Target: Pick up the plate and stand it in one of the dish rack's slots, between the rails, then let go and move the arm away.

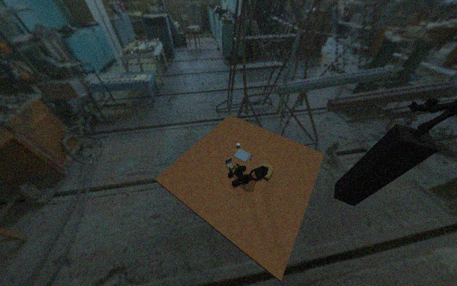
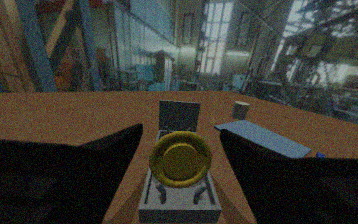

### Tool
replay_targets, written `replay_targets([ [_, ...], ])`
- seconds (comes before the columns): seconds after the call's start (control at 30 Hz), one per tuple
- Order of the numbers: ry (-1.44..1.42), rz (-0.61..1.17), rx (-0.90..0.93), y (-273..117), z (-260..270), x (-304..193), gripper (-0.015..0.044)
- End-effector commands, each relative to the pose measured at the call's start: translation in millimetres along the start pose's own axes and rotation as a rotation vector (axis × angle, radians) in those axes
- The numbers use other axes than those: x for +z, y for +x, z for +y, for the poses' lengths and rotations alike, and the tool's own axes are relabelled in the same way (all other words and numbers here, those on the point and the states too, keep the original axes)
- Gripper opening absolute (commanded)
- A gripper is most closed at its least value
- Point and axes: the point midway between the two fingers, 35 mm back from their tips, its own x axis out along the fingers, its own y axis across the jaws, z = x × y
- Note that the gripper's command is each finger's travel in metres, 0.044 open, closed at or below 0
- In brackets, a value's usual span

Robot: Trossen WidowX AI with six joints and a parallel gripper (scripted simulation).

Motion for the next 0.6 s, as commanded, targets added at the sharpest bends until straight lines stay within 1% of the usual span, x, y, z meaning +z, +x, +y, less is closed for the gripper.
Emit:
replay_targets([
  [0.0,0.011,0.000,-0.002,1,4,32,0.0400],
  [0.2,0.006,-0.015,0.012,1,4,81,0.0400],
  [0.27,0.002,-0.021,0.018,0,4,91,0.0400],
  [0.43,-0.003,-0.021,0.017,0,4,92,0.0400],
  [0.57,-0.104,0.006,-0.034,8,-1,92,0.0400],
])
